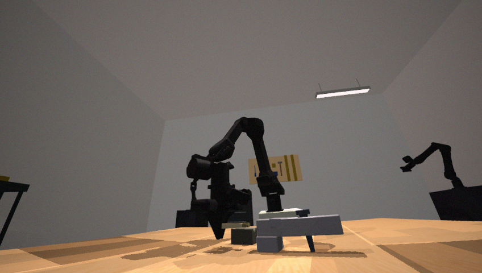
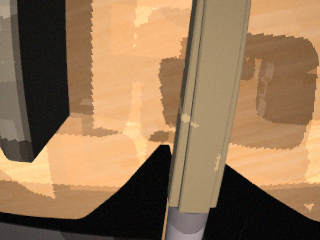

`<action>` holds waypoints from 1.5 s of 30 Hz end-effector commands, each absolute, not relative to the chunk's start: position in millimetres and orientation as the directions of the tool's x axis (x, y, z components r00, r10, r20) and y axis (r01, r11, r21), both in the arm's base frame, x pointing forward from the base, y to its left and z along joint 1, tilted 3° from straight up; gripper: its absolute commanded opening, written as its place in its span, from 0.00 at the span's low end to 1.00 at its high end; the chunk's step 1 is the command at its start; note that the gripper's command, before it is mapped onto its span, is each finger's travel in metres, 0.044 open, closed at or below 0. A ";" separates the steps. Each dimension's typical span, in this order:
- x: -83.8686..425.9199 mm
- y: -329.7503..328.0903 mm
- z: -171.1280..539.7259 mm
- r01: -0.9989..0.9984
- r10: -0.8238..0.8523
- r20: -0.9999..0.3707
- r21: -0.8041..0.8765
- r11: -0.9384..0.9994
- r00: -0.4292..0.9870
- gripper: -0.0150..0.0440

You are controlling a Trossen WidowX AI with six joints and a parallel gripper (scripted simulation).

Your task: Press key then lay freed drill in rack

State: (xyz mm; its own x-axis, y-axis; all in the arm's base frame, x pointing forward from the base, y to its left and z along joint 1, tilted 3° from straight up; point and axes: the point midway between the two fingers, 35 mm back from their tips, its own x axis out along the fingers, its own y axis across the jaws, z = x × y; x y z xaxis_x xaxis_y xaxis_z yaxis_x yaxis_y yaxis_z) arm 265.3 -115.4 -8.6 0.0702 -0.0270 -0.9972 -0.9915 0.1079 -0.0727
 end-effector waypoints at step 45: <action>261.7 -115.5 9.3 -0.992 -0.024 -0.997 -0.079 0.103 0.077 0.25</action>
State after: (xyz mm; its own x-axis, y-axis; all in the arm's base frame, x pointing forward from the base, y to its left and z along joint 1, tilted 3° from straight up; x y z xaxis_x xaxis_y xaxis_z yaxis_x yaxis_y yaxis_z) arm 261.3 -116.1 6.4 0.0708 -0.0274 -0.9971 -0.9915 0.1079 -0.0733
